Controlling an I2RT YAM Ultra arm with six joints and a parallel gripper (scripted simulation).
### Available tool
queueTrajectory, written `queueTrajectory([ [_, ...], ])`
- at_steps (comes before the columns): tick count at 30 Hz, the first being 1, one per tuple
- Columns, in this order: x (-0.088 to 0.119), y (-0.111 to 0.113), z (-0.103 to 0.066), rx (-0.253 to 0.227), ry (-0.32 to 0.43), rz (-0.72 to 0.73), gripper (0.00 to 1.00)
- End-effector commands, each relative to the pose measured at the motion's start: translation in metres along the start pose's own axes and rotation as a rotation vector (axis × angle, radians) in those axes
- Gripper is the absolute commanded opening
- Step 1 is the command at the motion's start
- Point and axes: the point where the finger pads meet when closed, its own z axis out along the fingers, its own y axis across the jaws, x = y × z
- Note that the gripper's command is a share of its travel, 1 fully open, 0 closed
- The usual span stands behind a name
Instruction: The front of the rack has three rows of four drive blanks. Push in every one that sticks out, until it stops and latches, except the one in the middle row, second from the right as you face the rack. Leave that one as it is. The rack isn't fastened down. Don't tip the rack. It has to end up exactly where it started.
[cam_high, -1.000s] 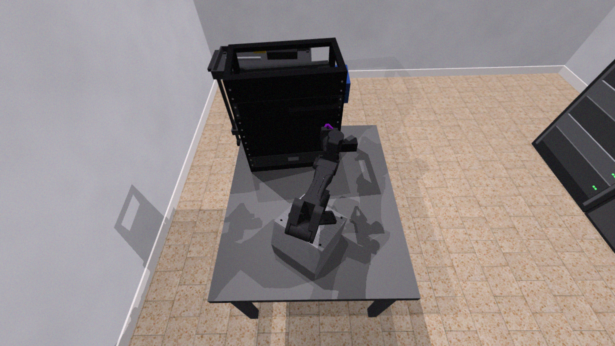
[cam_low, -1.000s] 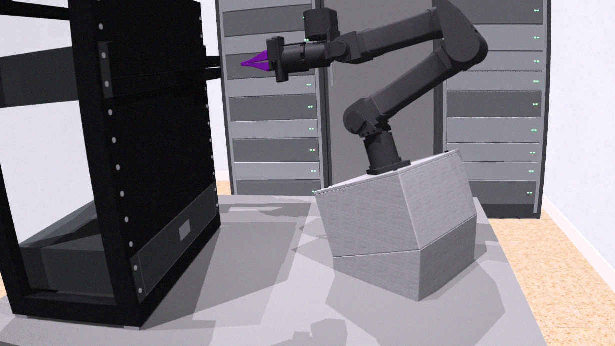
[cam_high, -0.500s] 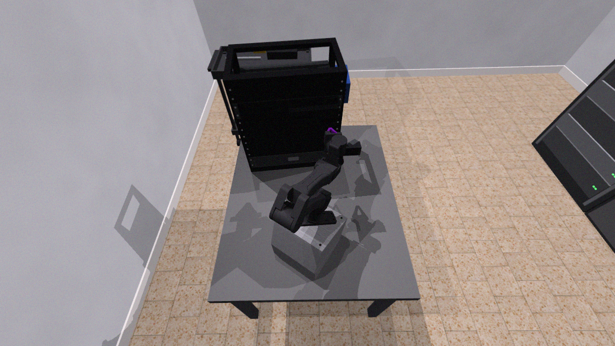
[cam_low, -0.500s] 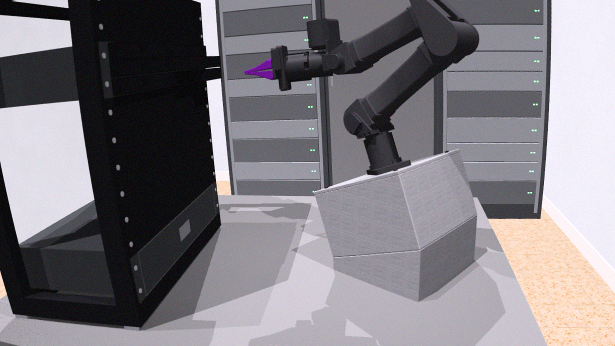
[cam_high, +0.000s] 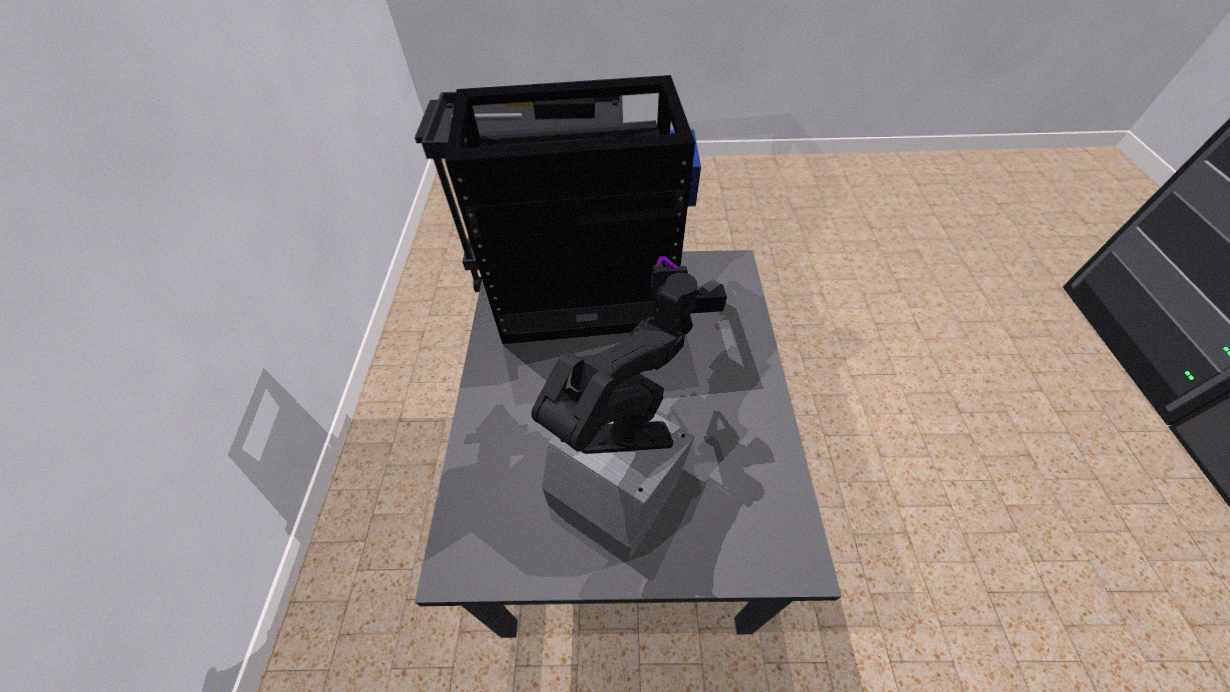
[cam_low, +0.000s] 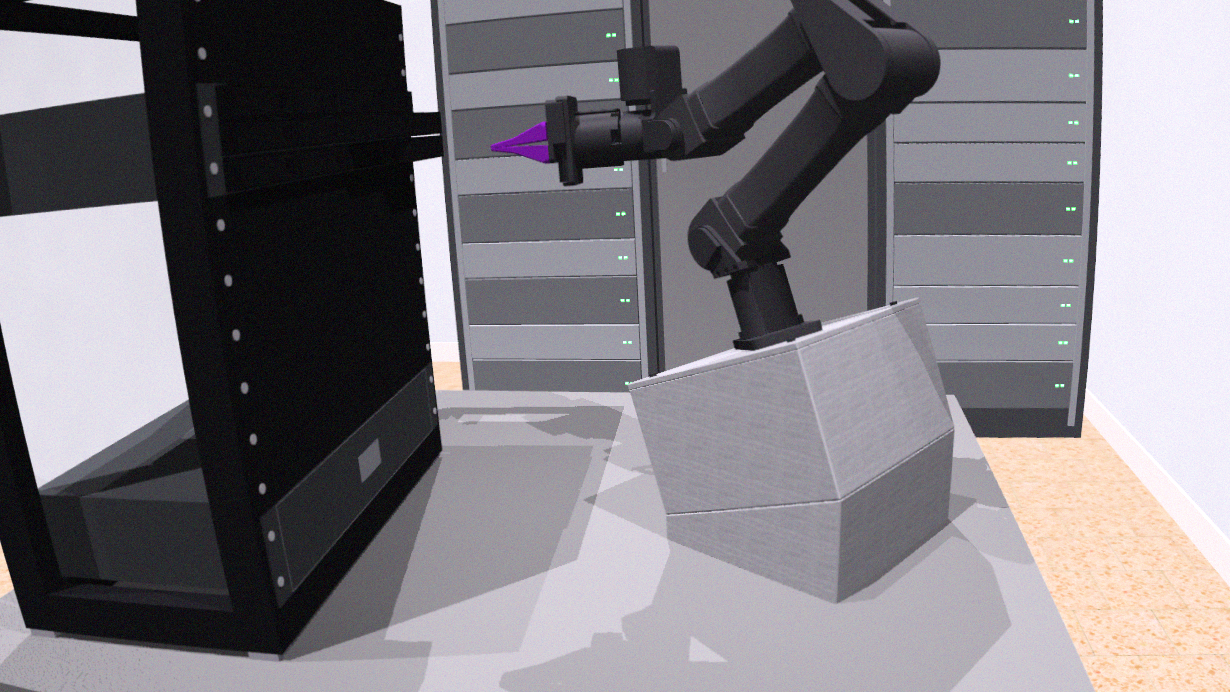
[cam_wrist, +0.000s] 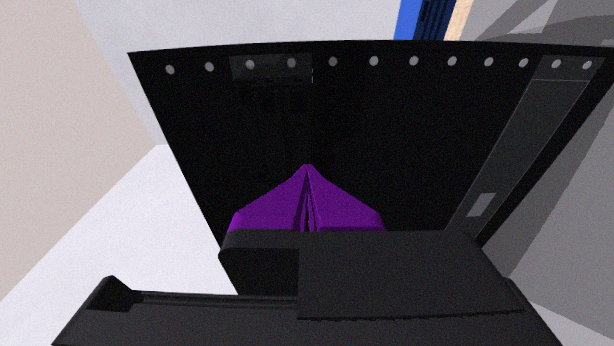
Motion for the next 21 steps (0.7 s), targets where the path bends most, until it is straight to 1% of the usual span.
queueTrajectory([
  [1,-0.001,0.007,0.001,-0.023,0.012,-0.017,0.0],
  [7,0.001,0.007,0.0,-0.026,0.017,-0.024,0.0],
  [8,0.002,0.006,0.002,-0.024,0.022,-0.021,0.0],
  [11,0.001,0.017,0.006,-0.044,0.02,-0.039,0.0],
  [14,0.002,0.018,0.014,-0.044,0.019,-0.039,0.0],
  [16,0.002,0.018,0.014,-0.044,0.019,-0.039,0.0],
  [21,0.002,0.018,0.039,-0.045,0.019,-0.037,0.0],
])
